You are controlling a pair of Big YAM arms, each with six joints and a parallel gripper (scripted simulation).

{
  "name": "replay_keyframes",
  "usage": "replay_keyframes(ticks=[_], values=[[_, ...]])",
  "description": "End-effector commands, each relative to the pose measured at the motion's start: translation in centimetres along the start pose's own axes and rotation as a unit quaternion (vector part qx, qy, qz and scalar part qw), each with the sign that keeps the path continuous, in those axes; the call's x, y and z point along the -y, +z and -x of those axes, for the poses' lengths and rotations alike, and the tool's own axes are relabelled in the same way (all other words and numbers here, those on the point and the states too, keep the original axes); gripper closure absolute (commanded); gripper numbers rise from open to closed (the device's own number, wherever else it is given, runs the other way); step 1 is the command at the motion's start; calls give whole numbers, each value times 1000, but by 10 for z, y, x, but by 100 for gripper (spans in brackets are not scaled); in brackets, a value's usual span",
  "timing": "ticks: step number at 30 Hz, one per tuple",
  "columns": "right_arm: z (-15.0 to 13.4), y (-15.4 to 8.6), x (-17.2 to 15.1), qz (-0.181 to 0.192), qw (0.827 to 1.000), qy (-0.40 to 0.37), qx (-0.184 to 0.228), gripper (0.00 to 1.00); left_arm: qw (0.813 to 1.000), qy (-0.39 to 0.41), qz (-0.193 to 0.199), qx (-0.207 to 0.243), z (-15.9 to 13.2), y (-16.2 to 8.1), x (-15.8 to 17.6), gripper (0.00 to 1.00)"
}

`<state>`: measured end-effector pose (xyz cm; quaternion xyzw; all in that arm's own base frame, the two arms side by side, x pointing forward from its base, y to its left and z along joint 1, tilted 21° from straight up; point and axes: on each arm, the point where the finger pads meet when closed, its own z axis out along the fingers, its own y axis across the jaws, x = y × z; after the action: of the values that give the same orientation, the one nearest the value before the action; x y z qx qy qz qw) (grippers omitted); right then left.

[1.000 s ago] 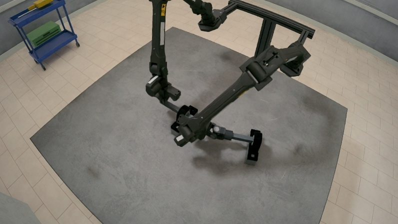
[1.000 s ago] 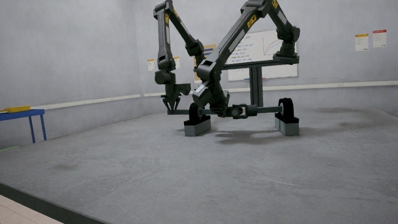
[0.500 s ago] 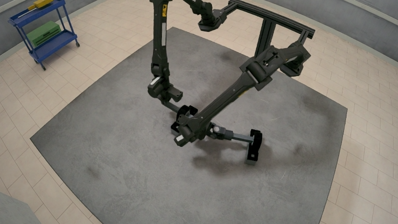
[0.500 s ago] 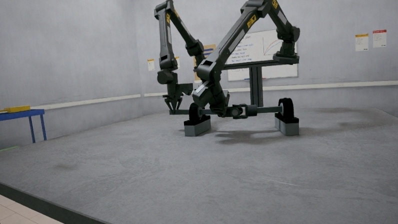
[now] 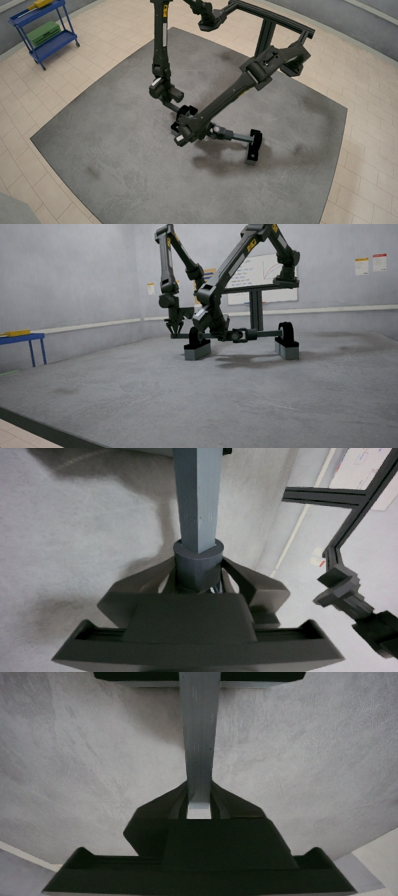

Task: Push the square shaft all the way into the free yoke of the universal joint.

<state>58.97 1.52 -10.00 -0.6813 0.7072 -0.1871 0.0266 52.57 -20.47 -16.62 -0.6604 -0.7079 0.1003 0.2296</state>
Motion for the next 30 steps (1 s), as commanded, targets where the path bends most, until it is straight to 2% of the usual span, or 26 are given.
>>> replay_keyframes(ticks=[1, 11, 12, 18, 24, 26, 27, 28, 29, 30], values=[[33, 4, -3, 8, 1000, -9, 9, 82, 1000, -5, 4, 7, 3, -9, 0, 53], [35, 4, -3, 8, 1000, -9, 9, 82, 1000, -5, 4, 7, 3, -9, 0, 53], [22, -2, 1, 0, 1000, 0, 10, 82, 1000, -5, 4, 7, 3, -9, 0, 53], [-5, 1, -5, 6, 1000, 2, 7, 82, 1000, -5, 4, 7, 3, -9, 0, 53], [-1, 1, -5, 6, 1000, 3, 8, 82, 1000, -5, 4, 7, 3, -9, 0, 53], [-1, 0, -4, 5, 1000, 3, 8, 59, 1000, -5, 4, 7, 3, -9, 0, 31], [-1, 0, -4, 5, 1000, 3, 8, 53, 1000, -5, 4, 7, 3, -9, 0, 19], [1, -3, -1, 6, 1000, 2, 8, 53, 1000, -5, 4, 7, 3, -9, 0, 8], [7, -7, 6, 2, 1000, 2, 9, 53, 1000, -5, 4, 7, 3, -9, 0, 2], [12, -15, 9, 0, 1000, -1, 11, 53, 1000, -10, 18, 16, 4, -31, -1, 2]])
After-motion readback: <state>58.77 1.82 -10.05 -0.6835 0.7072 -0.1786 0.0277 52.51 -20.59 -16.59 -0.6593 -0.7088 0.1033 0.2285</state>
